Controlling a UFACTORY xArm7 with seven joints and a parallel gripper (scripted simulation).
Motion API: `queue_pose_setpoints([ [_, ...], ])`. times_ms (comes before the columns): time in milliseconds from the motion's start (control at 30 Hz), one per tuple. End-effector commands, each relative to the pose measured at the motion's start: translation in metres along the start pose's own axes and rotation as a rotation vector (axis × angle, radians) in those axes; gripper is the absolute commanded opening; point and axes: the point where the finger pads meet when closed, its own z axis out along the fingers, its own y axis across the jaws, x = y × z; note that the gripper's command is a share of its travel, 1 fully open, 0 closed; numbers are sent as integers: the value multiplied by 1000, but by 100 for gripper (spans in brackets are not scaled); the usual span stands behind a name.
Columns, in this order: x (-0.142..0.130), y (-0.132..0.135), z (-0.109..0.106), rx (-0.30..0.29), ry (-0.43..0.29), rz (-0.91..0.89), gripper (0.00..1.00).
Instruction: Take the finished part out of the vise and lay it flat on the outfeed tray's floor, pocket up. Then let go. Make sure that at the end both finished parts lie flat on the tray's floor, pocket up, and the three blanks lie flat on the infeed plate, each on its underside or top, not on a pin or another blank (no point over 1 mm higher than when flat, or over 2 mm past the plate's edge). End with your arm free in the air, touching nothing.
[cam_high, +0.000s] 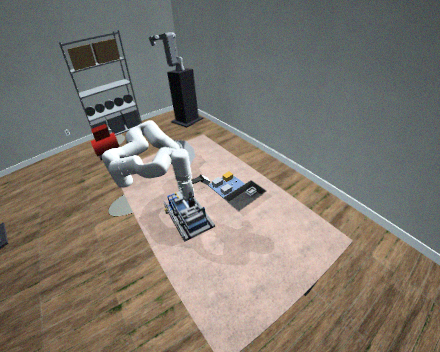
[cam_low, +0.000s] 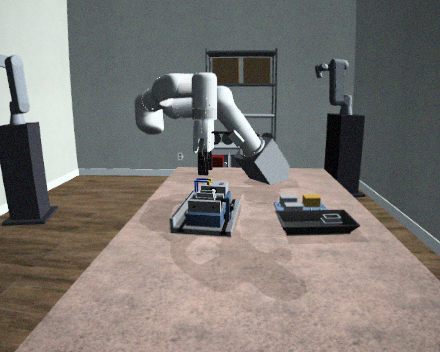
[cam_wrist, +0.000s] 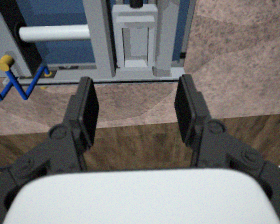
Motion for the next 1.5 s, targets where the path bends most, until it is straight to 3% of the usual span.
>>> queue_pose_setpoints([
  [0,0,1,5,-4,0,0,69],
  [1000,0,1,50,-4,0,0,69],
  [1467,0,1,57,-4,0,0,69],
])
